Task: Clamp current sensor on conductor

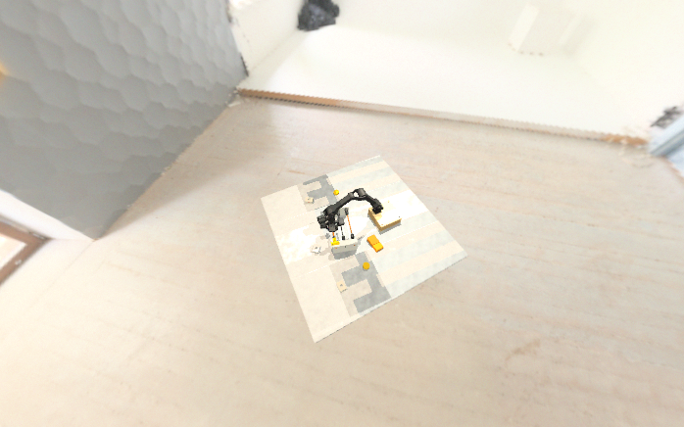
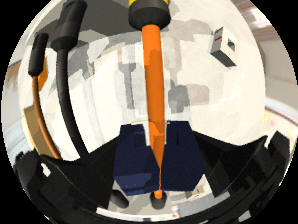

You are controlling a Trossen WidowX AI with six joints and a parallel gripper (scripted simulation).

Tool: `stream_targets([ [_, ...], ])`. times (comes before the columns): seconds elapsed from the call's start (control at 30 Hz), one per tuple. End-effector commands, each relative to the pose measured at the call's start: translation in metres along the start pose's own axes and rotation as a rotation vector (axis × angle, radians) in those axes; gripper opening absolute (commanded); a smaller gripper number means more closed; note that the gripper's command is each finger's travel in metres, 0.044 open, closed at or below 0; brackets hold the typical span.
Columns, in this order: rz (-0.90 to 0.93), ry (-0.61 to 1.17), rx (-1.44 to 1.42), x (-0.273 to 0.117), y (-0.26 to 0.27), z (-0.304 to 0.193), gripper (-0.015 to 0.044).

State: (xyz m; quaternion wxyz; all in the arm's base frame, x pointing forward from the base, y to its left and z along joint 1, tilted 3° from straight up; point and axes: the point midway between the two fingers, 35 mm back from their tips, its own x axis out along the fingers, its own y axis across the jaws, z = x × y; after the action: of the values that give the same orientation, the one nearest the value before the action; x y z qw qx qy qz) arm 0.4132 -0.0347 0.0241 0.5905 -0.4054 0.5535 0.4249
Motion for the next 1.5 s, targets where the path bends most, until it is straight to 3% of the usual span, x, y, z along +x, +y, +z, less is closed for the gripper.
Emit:
stream_targets([
  [0.0,-0.002,0.000,-0.001,-0.0004,-0.0004,0.0001,0.0293],
  [0.03,-0.002,0.000,-0.001,-0.0004,-0.0004,0.0001,0.0287],
  [0.4,-0.002,0.000,-0.001,-0.0004,-0.0004,0.0001,0.0000],
  [1.47,-0.002,0.000,0.000,-0.0031,0.0006,-0.0004,0.0000],
])
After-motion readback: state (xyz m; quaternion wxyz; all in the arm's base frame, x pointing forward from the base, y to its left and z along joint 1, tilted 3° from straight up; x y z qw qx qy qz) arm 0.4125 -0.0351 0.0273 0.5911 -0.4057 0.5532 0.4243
